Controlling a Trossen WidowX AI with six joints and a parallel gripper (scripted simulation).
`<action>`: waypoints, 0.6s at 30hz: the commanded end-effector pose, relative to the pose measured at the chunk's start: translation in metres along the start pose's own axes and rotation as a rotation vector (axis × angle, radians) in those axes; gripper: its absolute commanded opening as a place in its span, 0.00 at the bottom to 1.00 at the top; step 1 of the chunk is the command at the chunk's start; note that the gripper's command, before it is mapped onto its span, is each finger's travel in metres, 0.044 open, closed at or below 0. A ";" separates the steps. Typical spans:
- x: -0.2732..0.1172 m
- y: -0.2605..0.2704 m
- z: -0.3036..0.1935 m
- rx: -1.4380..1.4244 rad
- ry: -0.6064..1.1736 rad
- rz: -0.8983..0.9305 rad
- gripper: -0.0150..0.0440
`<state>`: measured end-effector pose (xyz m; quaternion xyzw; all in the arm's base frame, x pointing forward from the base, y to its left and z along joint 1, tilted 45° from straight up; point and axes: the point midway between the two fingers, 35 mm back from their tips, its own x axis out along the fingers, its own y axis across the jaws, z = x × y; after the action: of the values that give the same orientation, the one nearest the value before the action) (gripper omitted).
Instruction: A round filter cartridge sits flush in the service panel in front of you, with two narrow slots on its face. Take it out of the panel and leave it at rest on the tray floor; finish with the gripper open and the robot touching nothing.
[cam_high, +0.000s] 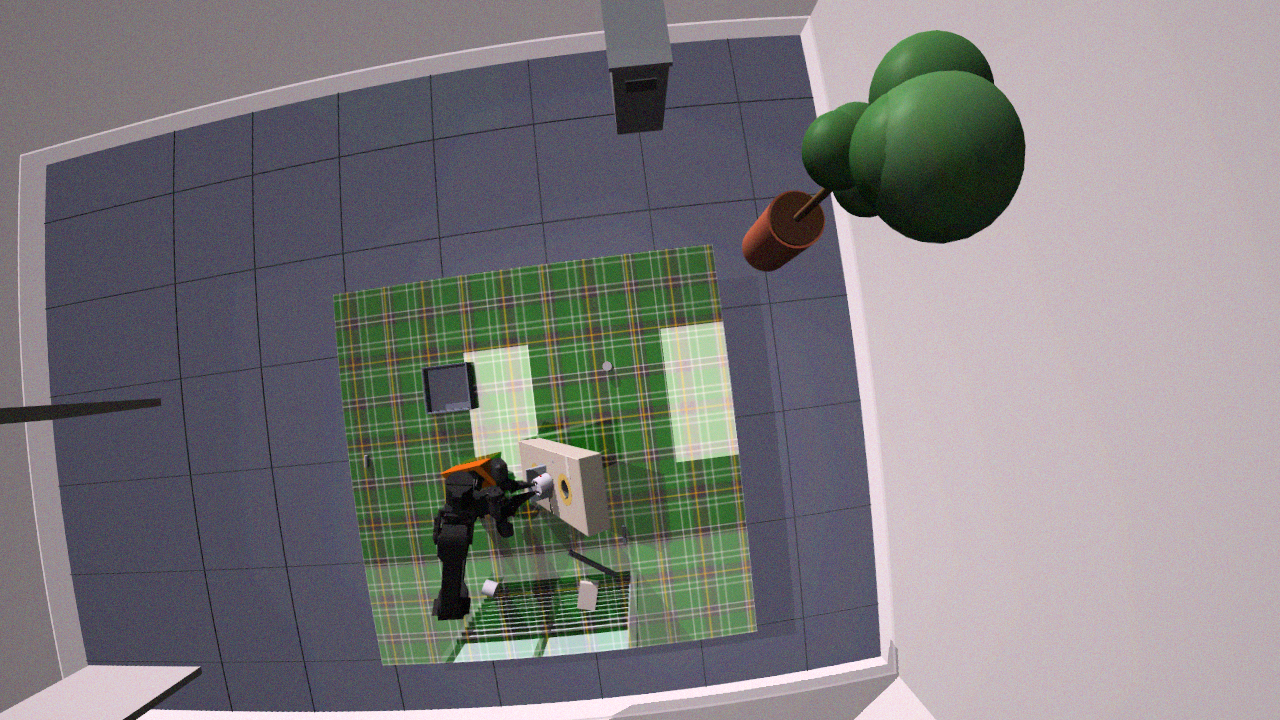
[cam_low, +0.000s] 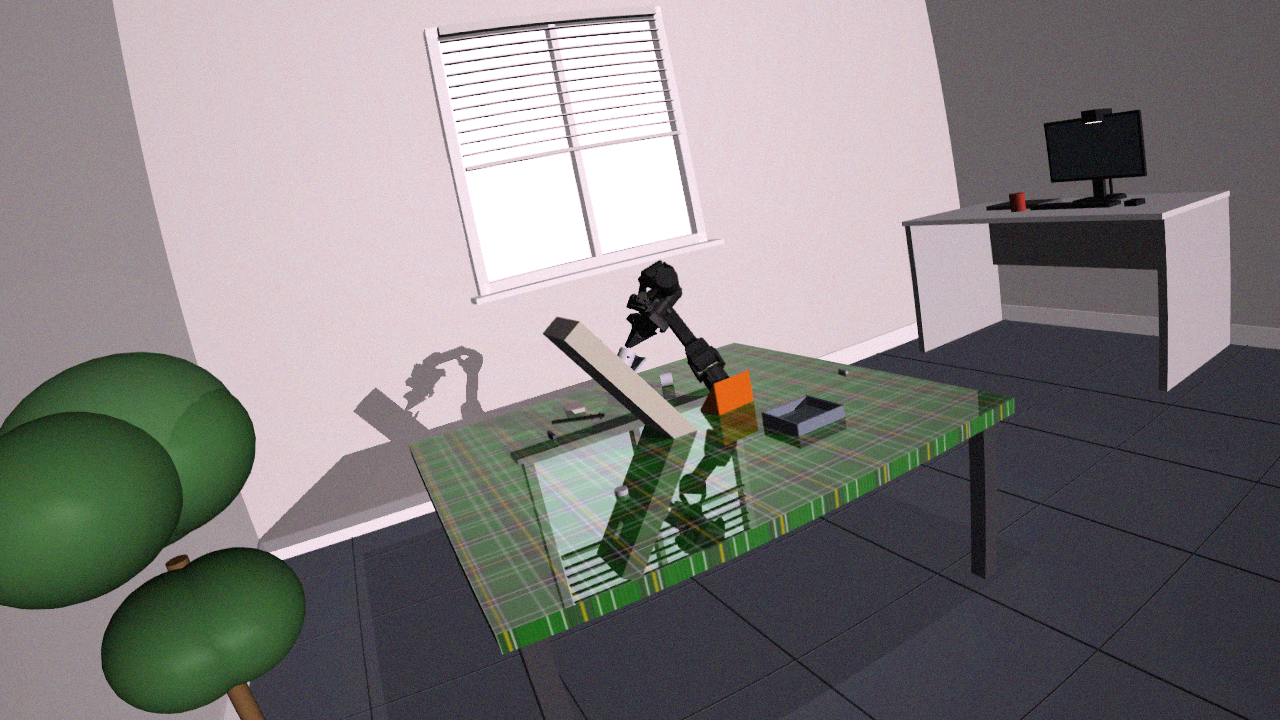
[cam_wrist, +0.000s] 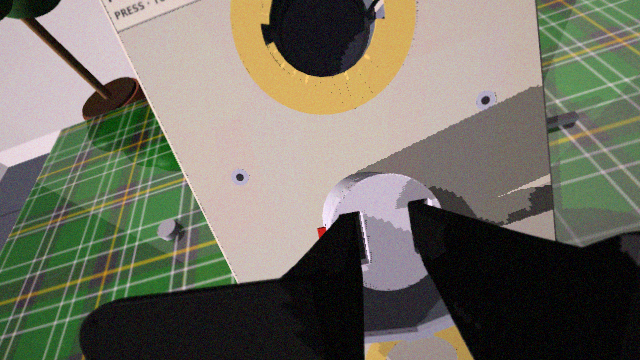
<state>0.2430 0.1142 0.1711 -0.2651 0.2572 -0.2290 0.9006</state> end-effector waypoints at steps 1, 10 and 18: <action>0.000 0.000 0.001 0.002 -0.002 0.000 0.43; -0.005 0.005 0.030 0.011 -0.011 0.003 0.43; -0.011 0.011 0.073 0.010 -0.012 0.003 0.47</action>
<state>0.2740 0.1488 0.2134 -0.2572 0.2513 -0.2273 0.9050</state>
